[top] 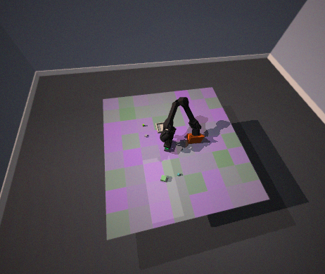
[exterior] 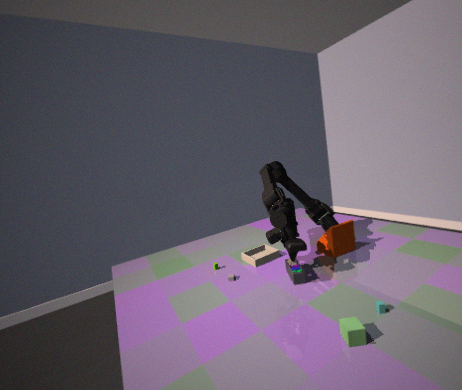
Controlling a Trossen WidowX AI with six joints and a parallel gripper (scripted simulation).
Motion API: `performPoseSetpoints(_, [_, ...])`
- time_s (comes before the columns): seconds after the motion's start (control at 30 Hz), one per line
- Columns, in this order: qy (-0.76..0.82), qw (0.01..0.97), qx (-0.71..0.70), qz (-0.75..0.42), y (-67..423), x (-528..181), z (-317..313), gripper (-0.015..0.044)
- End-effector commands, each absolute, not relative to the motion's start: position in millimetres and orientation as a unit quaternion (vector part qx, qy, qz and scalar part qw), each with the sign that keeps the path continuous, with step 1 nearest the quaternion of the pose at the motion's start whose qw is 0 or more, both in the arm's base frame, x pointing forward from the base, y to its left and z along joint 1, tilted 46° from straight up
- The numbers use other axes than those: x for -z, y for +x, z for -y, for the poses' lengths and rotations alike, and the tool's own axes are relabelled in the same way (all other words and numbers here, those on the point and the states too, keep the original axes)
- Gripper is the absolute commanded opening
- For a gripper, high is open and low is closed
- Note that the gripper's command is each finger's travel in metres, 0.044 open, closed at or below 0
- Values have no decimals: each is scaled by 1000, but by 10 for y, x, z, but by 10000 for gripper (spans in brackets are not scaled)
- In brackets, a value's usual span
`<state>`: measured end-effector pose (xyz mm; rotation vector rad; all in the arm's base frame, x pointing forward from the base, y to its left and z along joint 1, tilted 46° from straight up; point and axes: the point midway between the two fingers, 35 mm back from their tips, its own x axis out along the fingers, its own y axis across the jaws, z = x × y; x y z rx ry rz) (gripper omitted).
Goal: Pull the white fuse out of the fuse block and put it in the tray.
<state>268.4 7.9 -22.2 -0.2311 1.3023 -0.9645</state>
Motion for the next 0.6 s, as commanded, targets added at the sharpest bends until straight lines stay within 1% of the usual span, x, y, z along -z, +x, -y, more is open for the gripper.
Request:
performPoseSetpoints(0.0, [-99,684,431,-580,2695,203,-107,0])
performPoseSetpoints(0.57, [-99,684,431,-580,2698,144,-165,0])
